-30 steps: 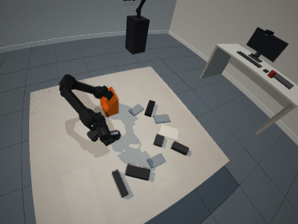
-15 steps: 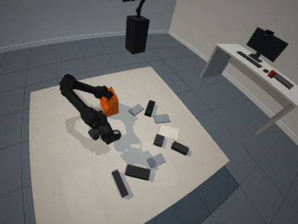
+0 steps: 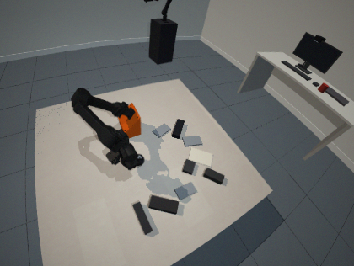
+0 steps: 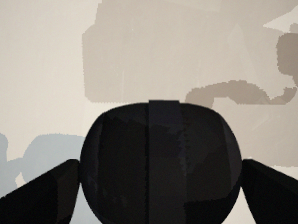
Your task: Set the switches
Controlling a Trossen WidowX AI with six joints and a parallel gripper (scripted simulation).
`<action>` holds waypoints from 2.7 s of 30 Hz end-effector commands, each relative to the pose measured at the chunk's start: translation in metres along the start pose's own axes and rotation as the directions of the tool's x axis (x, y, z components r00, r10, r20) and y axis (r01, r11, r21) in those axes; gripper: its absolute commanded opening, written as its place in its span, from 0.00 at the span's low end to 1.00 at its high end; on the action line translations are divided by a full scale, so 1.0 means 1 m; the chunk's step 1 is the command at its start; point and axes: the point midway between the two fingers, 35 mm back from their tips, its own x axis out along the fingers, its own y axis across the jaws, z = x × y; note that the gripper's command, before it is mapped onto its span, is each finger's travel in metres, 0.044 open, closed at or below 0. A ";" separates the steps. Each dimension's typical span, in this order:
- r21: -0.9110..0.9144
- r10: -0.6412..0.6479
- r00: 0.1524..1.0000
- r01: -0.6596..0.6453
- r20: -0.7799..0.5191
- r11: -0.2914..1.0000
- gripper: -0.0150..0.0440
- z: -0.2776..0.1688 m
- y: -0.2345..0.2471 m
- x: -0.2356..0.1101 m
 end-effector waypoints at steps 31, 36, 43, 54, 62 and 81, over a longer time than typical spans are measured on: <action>-0.001 0.006 1.000 -0.006 -0.015 1.000 0.82 -0.026 0.000 -0.015; -0.001 0.006 1.000 -0.006 -0.015 1.000 0.82 -0.029 0.000 -0.017; -0.001 0.006 1.000 -0.006 -0.015 1.000 0.82 -0.035 0.000 -0.019; -0.001 0.006 1.000 -0.006 -0.016 1.000 0.82 -0.043 0.000 -0.022; -0.001 0.006 1.000 -0.006 -0.016 1.000 0.82 -0.050 0.000 -0.023; -0.001 0.006 1.000 -0.006 -0.017 1.000 0.83 -0.065 0.000 -0.026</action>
